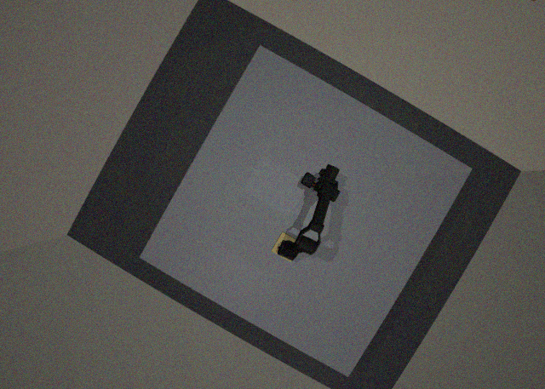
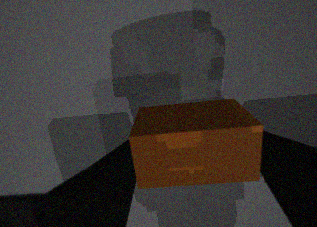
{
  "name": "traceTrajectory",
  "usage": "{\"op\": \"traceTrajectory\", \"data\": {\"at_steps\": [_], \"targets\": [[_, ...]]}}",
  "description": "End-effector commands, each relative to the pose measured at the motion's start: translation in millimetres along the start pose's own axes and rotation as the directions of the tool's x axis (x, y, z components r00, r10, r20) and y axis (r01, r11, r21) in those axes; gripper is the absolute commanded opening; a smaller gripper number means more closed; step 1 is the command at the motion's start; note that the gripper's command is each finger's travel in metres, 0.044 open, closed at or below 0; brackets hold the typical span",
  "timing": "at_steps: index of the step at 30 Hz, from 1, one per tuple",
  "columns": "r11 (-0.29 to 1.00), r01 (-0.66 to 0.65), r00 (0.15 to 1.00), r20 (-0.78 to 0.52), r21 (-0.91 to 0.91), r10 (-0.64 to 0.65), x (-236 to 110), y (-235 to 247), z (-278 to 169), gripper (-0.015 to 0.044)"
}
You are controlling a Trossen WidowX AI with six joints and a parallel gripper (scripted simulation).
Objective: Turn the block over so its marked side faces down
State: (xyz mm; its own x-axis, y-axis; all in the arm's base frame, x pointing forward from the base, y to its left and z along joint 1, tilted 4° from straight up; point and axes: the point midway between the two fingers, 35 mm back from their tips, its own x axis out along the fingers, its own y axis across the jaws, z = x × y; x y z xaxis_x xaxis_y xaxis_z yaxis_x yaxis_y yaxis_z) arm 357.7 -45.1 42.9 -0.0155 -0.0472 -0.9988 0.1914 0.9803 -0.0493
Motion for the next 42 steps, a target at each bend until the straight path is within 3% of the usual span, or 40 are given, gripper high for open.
{"op": "traceTrajectory", "data": {"at_steps": [1,3,9,15,42], "targets": [[1.000,-0.001,1.000,0.000,-0.004,0.001,0.6,0.1,0.1,0.0156],[1.000,-0.001,1.000,0.000,-0.004,0.001,0.6,0.1,0.1,0.0143],[1.000,-0.001,1.000,0.000,-0.004,0.001,-25.5,0.1,0.4,0.0000],[1.000,-0.001,1.000,0.010,-0.005,0.001,-29.0,0.2,0.4,0.0000],[1.000,0.000,0.917,0.400,-0.007,0.003,-17.7,0.8,0.2,0.0000]]}}
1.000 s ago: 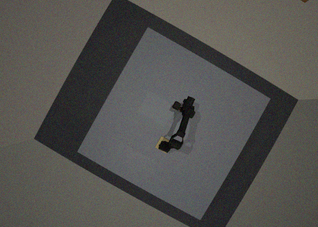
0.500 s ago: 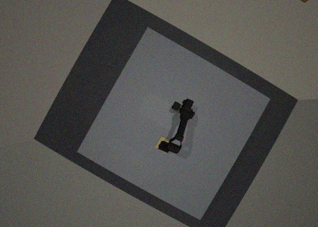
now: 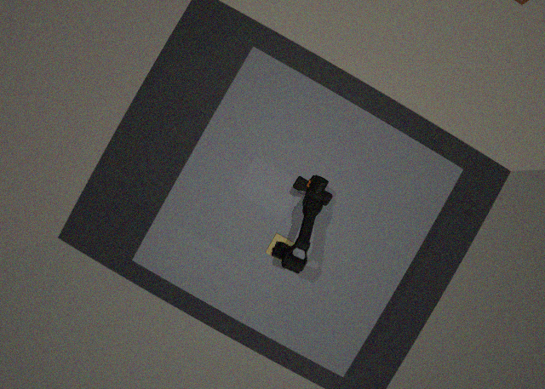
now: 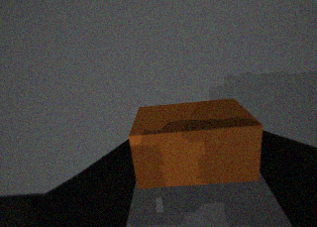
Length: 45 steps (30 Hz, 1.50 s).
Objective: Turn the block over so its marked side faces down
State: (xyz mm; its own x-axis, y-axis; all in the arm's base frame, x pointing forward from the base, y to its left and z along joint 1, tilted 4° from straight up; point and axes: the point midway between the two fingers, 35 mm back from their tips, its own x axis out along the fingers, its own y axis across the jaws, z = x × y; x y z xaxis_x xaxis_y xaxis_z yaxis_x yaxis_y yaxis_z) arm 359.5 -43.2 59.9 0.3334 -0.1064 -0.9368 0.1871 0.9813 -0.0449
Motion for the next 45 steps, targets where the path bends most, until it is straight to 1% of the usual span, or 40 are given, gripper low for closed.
{"op": "traceTrajectory", "data": {"at_steps": [1,9,14,22,34,45], "targets": [[1.000,0.003,0.998,0.065,-0.004,-0.003,-1.0,-0.6,-1.2,0.0000],[1.000,0.003,0.984,0.180,-0.002,-0.003,-2.6,-1.0,-5.5,0.0000],[1.000,0.003,0.981,0.192,-0.001,-0.003,-2.4,-1.0,-5.8,0.0000],[1.000,0.001,0.955,0.297,-0.004,0.000,17.8,0.7,-1.5,0.0000],[1.000,0.001,0.888,0.460,-0.005,0.002,37.2,1.8,-2.6,0.0000],[1.000,0.002,0.803,0.595,-0.004,0.001,39.5,0.8,-11.3,0.0000]]}}
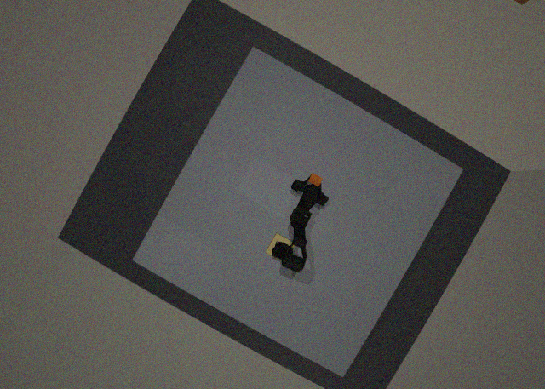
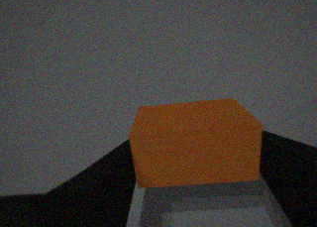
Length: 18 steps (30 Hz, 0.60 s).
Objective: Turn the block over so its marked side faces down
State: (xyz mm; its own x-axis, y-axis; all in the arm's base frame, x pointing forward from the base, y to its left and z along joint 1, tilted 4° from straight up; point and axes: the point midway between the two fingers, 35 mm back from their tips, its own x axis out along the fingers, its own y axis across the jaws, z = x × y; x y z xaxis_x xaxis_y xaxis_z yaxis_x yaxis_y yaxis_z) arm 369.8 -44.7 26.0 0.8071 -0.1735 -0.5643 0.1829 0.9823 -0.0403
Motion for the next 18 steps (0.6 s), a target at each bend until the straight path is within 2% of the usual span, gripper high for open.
{"op": "traceTrajectory", "data": {"at_steps": [1,8,18], "targets": [[1.000,0.005,0.999,0.036,-0.006,-0.005,-3.0,-1.4,-10.6,0.0000],[1.000,0.008,0.991,0.135,-0.005,-0.007,-13.7,-2.9,-13.5,0.0000],[1.000,0.008,0.986,0.167,-0.005,-0.007,-17.1,-3.1,-11.1,0.0000]]}}
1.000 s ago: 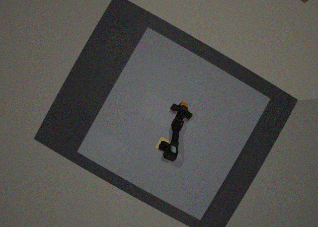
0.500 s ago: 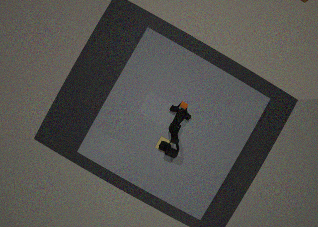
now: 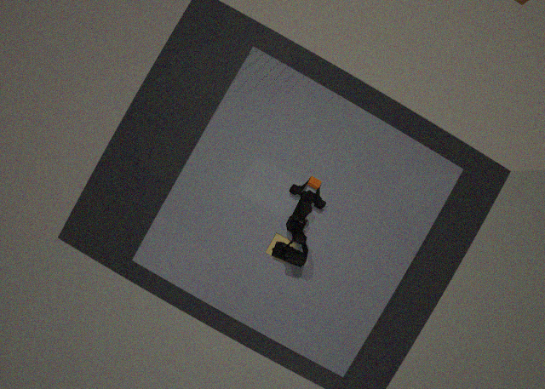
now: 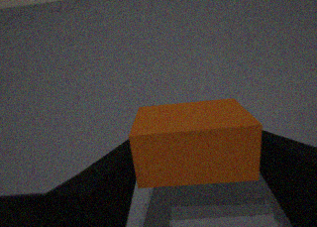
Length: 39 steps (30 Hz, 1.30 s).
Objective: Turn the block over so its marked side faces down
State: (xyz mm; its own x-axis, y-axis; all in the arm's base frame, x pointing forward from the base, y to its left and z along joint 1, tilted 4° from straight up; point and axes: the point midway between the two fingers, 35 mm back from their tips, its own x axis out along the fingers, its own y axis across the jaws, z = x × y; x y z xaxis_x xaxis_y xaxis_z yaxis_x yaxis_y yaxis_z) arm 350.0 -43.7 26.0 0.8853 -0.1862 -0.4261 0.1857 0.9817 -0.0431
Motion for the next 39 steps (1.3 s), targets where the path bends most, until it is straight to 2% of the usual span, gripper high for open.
{"op": "traceTrajectory", "data": {"at_steps": [1,10,27,39], "targets": [[1.000,0.003,1.000,0.008,-0.005,-0.003,-0.9,-0.5,0.2,0.0000],[1.000,0.003,1.000,0.008,-0.005,-0.003,-0.9,-0.5,0.2,0.0000],[1.000,0.003,1.000,0.008,-0.005,-0.003,-0.9,-0.5,0.2,0.0440],[1.000,0.003,1.000,0.008,-0.005,-0.003,-0.9,-0.5,0.2,0.0440]]}}
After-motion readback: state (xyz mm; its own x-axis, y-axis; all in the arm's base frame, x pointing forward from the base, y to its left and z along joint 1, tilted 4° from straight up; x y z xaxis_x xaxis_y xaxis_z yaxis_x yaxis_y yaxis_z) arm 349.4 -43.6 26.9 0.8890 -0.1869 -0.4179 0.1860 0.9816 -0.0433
